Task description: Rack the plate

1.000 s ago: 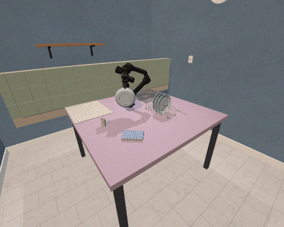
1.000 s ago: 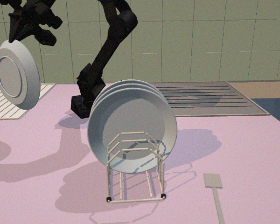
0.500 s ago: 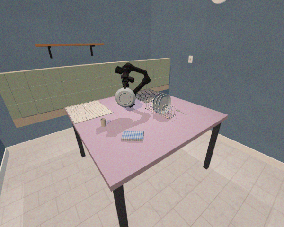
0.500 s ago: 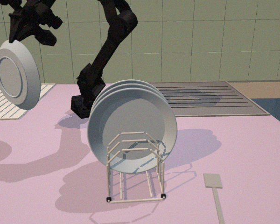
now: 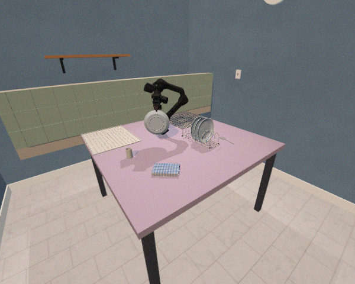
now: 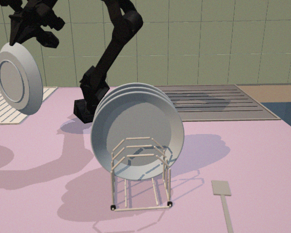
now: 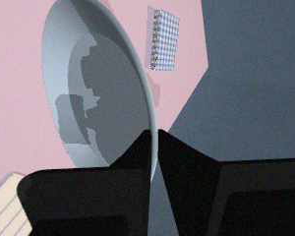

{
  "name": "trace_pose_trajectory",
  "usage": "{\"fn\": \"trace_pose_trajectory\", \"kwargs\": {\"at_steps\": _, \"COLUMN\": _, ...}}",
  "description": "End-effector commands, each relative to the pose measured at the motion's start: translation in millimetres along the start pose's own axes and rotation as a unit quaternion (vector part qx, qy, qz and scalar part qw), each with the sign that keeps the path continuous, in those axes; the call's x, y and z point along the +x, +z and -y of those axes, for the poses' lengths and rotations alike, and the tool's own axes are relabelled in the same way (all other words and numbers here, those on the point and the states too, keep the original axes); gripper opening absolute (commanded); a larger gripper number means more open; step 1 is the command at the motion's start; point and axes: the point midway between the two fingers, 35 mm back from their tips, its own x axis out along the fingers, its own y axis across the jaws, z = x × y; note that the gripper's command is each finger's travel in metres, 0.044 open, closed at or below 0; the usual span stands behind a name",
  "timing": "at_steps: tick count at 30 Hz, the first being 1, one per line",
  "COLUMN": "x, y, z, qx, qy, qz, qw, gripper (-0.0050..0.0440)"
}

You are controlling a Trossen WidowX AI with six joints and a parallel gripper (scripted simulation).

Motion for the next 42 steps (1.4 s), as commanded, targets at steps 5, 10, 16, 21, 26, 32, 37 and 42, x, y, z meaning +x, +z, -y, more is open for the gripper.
{"fn": "trace_pose_trajectory", "kwargs": {"at_steps": 5, "x": 9.0, "y": 9.1, "z": 4.3, "qx": -0.006, "qy": 0.029, "qz": 0.007, "qw": 1.000, "gripper": 0.0000}}
{"fn": "trace_pose_trajectory", "kwargs": {"at_steps": 10, "x": 13.0, "y": 13.1, "z": 5.4, "qx": -0.008, "qy": 0.043, "qz": 0.009, "qw": 0.999, "gripper": 0.0000}}
{"fn": "trace_pose_trajectory", "kwargs": {"at_steps": 16, "x": 20.7, "y": 21.3, "z": 7.7, "qx": -0.013, "qy": 0.068, "qz": 0.010, "qw": 0.998, "gripper": 0.0000}}
{"fn": "trace_pose_trajectory", "kwargs": {"at_steps": 21, "x": 26.7, "y": 28.3, "z": 9.9, "qx": -0.017, "qy": 0.088, "qz": 0.010, "qw": 0.996, "gripper": 0.0000}}
{"fn": "trace_pose_trajectory", "kwargs": {"at_steps": 26, "x": 30.2, "y": 32.7, "z": 11.2, "qx": -0.020, "qy": 0.099, "qz": 0.009, "qw": 0.995, "gripper": 0.0000}}
{"fn": "trace_pose_trajectory", "kwargs": {"at_steps": 32, "x": 36.7, "y": 40.7, "z": 14.5, "qx": -0.026, "qy": 0.118, "qz": 0.005, "qw": 0.993, "gripper": 0.0000}}
{"fn": "trace_pose_trajectory", "kwargs": {"at_steps": 37, "x": 41.7, "y": 47.3, "z": 17.6, "qx": -0.032, "qy": 0.132, "qz": -0.001, "qw": 0.991, "gripper": 0.0000}}
{"fn": "trace_pose_trajectory", "kwargs": {"at_steps": 42, "x": 45.6, "y": 52.8, "z": 20.4, "qx": -0.036, "qy": 0.142, "qz": -0.005, "qw": 0.989, "gripper": 0.0000}}
